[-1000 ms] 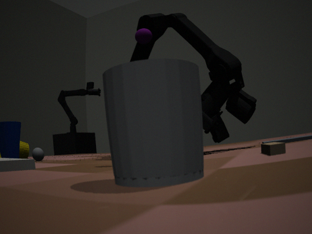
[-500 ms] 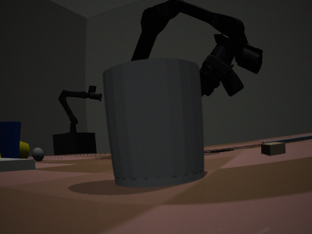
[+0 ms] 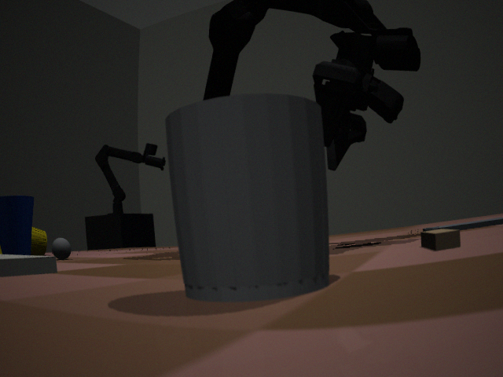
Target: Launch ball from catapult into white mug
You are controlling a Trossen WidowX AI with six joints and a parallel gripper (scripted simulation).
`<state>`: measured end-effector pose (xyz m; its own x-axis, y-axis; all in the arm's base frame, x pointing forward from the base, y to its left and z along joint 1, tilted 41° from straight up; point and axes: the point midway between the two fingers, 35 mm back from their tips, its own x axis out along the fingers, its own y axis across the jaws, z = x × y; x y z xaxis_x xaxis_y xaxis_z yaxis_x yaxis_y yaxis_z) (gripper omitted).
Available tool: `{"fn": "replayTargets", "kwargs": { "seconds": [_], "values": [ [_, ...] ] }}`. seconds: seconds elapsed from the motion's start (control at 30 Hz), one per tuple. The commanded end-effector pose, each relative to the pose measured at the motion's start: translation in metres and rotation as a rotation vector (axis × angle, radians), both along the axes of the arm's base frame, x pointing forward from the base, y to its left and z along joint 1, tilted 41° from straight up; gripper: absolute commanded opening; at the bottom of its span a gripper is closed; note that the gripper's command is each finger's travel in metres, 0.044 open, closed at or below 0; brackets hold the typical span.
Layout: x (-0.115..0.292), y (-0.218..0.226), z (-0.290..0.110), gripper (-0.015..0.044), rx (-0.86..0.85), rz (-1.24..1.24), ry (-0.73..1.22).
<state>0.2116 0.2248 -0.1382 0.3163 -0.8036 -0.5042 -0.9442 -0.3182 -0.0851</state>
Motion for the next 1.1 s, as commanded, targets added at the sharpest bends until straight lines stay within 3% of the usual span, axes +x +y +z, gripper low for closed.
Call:
{"fn": "replayTargets", "kwargs": {
  "seconds": [0.0, 0.57, 1.07],
  "values": [
    [0.017, 0.011, 0.0, 0.044, 0.106, -0.059, -0.056],
    [0.104, 0.056, 0.017, 0.044, 0.519, -0.275, -0.326],
    [0.201, 0.086, 0.065, 0.044, 0.898, -0.465, -0.625]
  ]
}}
